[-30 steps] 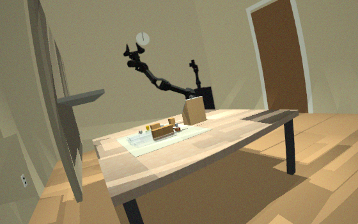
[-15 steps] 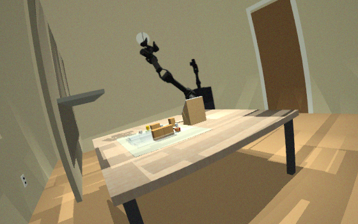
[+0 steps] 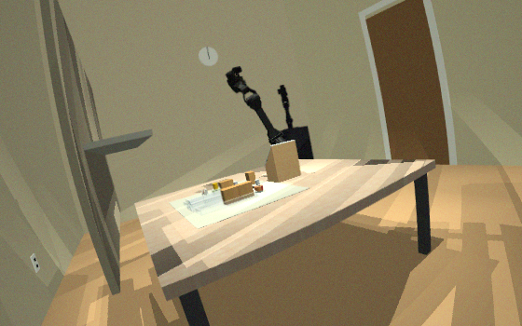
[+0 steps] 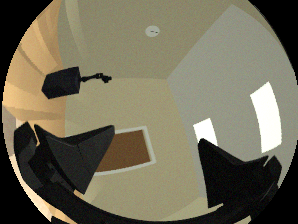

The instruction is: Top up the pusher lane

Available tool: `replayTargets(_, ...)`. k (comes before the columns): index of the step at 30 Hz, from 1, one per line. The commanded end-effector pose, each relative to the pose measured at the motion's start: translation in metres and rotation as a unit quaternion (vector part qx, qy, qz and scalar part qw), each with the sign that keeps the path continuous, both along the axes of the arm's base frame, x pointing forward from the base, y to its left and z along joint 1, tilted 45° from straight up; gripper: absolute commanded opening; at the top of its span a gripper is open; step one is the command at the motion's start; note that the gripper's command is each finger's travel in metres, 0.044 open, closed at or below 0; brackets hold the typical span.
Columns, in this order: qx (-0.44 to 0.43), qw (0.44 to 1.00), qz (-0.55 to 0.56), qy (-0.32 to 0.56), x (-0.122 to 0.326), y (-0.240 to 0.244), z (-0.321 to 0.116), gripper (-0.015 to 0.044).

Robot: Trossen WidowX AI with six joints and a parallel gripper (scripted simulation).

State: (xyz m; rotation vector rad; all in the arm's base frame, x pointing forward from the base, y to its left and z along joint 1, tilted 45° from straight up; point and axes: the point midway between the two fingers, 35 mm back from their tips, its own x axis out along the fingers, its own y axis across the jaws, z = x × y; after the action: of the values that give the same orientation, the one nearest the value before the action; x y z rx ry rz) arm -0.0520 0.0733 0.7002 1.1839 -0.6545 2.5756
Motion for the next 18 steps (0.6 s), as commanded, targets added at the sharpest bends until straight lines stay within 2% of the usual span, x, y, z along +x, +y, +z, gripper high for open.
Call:
replayTargets(1, 0.03, 0.995, 0.09, -0.036, -0.035, -0.061, -0.007, 0.044)
replayTargets(9, 0.089, 0.954, 0.265, -0.11, -0.06, -0.19, -0.041, 0.044)
replayTargets(18, 0.161, 0.869, 0.426, -0.195, -0.023, -0.321, -0.103, 0.044)
